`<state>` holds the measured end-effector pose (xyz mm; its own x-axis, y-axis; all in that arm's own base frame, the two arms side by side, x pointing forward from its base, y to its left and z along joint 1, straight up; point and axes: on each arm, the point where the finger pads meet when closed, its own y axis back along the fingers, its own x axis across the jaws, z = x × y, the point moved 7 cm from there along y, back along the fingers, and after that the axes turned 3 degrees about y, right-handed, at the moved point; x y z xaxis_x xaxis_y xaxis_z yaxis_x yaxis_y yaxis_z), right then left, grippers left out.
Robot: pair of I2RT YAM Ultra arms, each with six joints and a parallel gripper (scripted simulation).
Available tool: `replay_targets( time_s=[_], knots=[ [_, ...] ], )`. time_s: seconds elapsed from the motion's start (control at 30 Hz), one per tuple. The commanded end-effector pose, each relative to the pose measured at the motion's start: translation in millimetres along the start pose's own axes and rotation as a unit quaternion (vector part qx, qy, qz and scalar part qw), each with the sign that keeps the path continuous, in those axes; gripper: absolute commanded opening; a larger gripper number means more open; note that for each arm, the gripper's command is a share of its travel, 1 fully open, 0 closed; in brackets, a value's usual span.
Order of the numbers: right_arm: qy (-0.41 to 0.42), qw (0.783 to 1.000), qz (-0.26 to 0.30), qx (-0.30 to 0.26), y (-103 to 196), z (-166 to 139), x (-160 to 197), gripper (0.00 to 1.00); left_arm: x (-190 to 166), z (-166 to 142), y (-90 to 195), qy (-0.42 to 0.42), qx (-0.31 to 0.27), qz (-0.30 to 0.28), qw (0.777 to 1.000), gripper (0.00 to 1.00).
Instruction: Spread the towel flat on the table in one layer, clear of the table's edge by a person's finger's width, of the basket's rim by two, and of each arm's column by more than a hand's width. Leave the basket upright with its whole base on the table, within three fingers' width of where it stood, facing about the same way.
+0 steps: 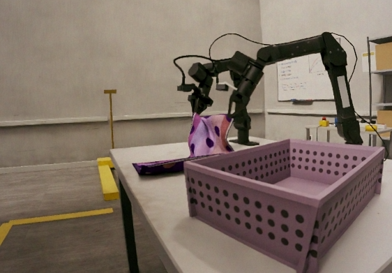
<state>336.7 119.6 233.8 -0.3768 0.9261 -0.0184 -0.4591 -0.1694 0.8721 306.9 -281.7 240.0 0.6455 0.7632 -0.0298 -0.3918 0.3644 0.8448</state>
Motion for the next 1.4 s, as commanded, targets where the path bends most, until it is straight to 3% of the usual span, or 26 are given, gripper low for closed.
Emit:
replay_targets(
  time_s=[0.0,0.03,0.07,0.13,0.17,0.23,0.27,0.33,0.37,0.5,0.53,0.6,0.63,0.7,0.83,1.03,1.07,1.1,1.37],
  knots=[
    [0.004,0.998,-0.011,-0.061,8,-2,-1,0.0,-10,-6,5,-0.006,-0.035,-0.003,0.999,0.0],
    [0.004,0.998,-0.011,-0.061,8,-2,-1,0.0,-10,-6,5,-0.007,-0.035,-0.003,0.999,0.0],
    [0.01,0.998,-0.008,-0.061,2,-22,4,0.0,-20,-21,-3,-0.018,-0.035,-0.011,0.999,0.0],
    [0.005,0.998,-0.01,-0.061,2,-23,1,0.0,-20,-21,-3,-0.019,-0.035,-0.011,0.999,0.0],
    [0.01,0.998,-0.008,-0.061,-4,-43,5,0.0,-30,-37,-12,-0.03,-0.034,-0.02,0.999,0.0],
    [0.008,0.998,-0.009,-0.061,-4,-43,3,0.0,-30,-37,-12,-0.03,-0.034,-0.02,0.999,0.0],
    [0.013,0.998,-0.006,-0.061,-10,-62,8,0.0,-40,-52,-20,-0.042,-0.034,-0.028,0.998,0.0],
    [0.01,0.998,-0.008,-0.061,-10,-62,5,0.0,-40,-52,-20,-0.043,-0.034,-0.028,0.998,0.0],
    [0.014,0.998,-0.005,-0.061,-16,-81,9,0.0,-50,-66,-28,-0.054,-0.033,-0.036,0.997,0.0],
    [0.007,0.998,-0.01,-0.06,-16,-81,4,0.0,-42,-65,-28,-0.046,-0.034,-0.03,0.998,0.0],
    [0.014,0.998,-0.005,-0.06,-21,-99,9,0.0,-59,-80,-35,-0.066,-0.033,-0.044,0.996,0.0],
    [0.013,0.998,-0.006,-0.06,-21,-99,9,0.0,-59,-80,-35,-0.067,-0.033,-0.044,0.996,0.0],
    [0.018,0.998,-0.002,-0.06,-27,-117,13,0.0,-68,-93,-42,-0.078,-0.032,-0.052,0.995,0.0],
    [0.015,0.998,-0.004,-0.06,-27,-117,11,0.0,-68,-97,-50,-0.079,-0.02,-0.05,0.995,0.0],
    [0.022,0.998,0.0,-0.06,-36,-148,16,0.0,-83,-124,-66,-0.101,-0.013,-0.064,0.993,0.0],
    [0.016,0.998,-0.004,-0.06,-40,-162,13,0.0,-88,-130,-66,-0.108,-0.024,-0.071,0.991,0.0],
    [0.016,0.997,-0.005,-0.081,-32,-147,12,0.0,-85,-121,-62,-0.101,-0.035,-0.069,0.992,0.0],
    [0.023,0.998,0.001,-0.06,-44,-175,17,0.0,-96,-144,-77,-0.121,-0.012,-0.077,0.99,0.0],
    [0.025,0.998,0.002,-0.06,-51,-197,18,0.0,-107,-161,-85,-0.137,-0.011,-0.09,0.986,0.0]
  ],
)
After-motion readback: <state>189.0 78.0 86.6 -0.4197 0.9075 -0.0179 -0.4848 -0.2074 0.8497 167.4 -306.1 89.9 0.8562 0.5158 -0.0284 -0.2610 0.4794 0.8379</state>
